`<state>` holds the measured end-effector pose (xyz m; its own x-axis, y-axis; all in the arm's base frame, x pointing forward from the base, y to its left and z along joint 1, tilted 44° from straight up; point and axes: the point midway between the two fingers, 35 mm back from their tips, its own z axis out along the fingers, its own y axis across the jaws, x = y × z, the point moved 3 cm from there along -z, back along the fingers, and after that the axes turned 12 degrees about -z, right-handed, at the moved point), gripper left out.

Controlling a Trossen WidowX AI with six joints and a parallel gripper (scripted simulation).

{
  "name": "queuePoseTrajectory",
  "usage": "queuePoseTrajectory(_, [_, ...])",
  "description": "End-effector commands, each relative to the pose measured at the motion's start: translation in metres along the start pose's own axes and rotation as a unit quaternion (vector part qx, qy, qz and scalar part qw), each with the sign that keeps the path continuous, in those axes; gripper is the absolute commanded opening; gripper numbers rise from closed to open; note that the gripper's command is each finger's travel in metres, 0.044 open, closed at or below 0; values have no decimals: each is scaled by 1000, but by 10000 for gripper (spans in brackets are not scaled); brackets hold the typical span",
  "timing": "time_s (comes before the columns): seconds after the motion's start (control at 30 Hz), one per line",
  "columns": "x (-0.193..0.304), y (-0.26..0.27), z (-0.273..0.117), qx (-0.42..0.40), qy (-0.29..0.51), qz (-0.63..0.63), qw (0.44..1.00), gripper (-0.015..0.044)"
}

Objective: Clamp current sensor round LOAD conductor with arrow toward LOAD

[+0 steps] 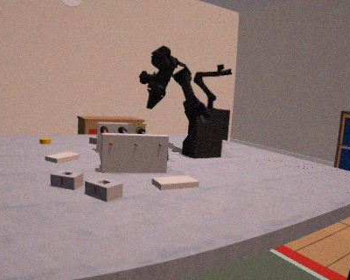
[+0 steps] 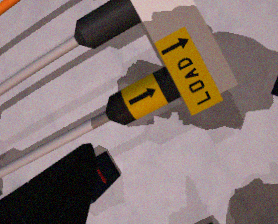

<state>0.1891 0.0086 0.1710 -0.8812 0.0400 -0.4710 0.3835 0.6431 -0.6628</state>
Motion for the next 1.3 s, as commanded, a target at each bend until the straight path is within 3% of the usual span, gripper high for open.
queuePoseTrajectory(0.0, [-3,-5,-5,31,-16,-14,999,440])
queuePoseTrajectory(0.63, [-3,-3,-5,31,-13,-16,999,440])
queuePoseTrajectory(1.03, [34,134,41,-39,162,-182,969,440])
queuePoseTrajectory(1.27, [39,141,45,-45,172,-191,965,440])
